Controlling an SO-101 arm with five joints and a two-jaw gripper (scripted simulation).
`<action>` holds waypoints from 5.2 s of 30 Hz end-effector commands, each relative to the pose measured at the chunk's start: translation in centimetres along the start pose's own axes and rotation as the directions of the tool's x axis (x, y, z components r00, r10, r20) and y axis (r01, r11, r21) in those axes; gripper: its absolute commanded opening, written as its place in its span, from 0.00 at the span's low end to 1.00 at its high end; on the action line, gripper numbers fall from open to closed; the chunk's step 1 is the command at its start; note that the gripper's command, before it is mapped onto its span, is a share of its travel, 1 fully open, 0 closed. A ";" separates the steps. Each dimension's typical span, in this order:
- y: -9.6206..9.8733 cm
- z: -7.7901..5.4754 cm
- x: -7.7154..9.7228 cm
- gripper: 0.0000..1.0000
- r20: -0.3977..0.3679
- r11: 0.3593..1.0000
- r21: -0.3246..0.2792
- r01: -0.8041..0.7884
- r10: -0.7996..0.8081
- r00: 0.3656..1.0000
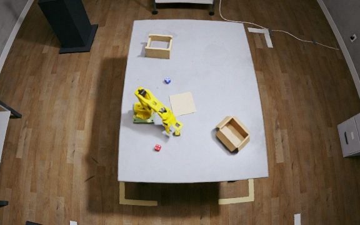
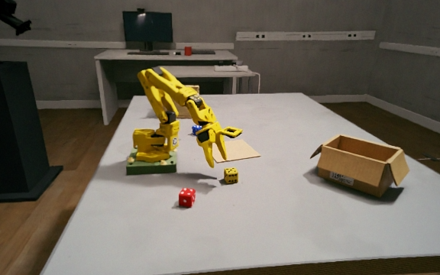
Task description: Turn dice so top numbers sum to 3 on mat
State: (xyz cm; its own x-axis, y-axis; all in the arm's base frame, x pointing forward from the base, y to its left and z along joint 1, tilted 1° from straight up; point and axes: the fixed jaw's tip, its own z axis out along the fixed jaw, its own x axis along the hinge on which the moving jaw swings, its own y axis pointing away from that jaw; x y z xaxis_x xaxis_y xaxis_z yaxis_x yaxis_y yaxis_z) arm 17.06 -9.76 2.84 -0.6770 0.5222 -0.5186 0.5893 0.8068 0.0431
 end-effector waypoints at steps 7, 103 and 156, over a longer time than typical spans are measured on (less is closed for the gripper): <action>2.1 -0.1 0.7 0.35 -0.017 0.993 -0.058 0.099 -0.100 0.995; 19.6 -11.9 20.9 0.35 0.486 -0.147 -0.529 0.836 -0.860 0.156; 21.9 -20.8 15.9 0.35 0.758 -0.155 -0.535 0.830 -0.521 0.392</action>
State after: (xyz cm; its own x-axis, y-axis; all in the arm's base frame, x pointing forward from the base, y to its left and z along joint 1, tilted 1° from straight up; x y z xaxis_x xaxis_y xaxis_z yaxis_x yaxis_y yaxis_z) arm 10.16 21.76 12.44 -0.2624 -0.4476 -0.8549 -0.8839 0.4668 0.0269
